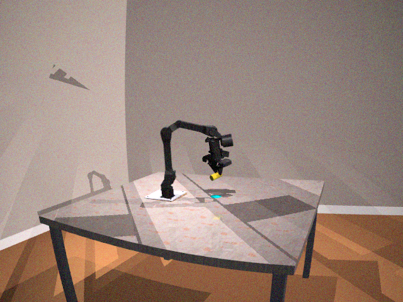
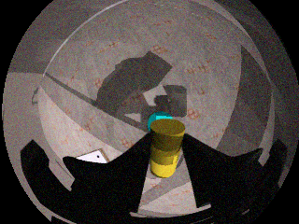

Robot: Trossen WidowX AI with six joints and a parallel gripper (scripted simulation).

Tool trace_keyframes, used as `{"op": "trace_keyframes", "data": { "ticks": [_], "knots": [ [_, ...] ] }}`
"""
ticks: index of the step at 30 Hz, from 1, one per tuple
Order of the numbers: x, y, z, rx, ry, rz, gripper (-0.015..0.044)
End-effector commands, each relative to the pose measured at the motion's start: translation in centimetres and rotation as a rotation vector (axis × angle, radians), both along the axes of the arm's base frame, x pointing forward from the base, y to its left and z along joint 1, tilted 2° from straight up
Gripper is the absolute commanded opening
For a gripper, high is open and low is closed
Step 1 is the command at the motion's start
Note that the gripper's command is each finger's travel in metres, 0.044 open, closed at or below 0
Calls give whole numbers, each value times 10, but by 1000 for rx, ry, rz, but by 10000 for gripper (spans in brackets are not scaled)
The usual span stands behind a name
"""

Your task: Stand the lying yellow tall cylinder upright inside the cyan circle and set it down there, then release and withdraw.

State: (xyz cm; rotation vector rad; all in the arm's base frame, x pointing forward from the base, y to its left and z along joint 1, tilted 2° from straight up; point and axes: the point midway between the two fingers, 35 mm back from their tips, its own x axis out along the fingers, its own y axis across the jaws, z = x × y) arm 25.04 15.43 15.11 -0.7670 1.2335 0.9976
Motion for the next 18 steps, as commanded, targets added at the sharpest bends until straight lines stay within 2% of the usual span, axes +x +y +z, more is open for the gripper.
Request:
{"op": "trace_keyframes", "data": {
  "ticks": [1, 18],
  "knots": [
    [1, 1, 0, 37, -7, -17, 105],
    [8, 3, -6, 161, -29, -57, 105]
  ]
}}
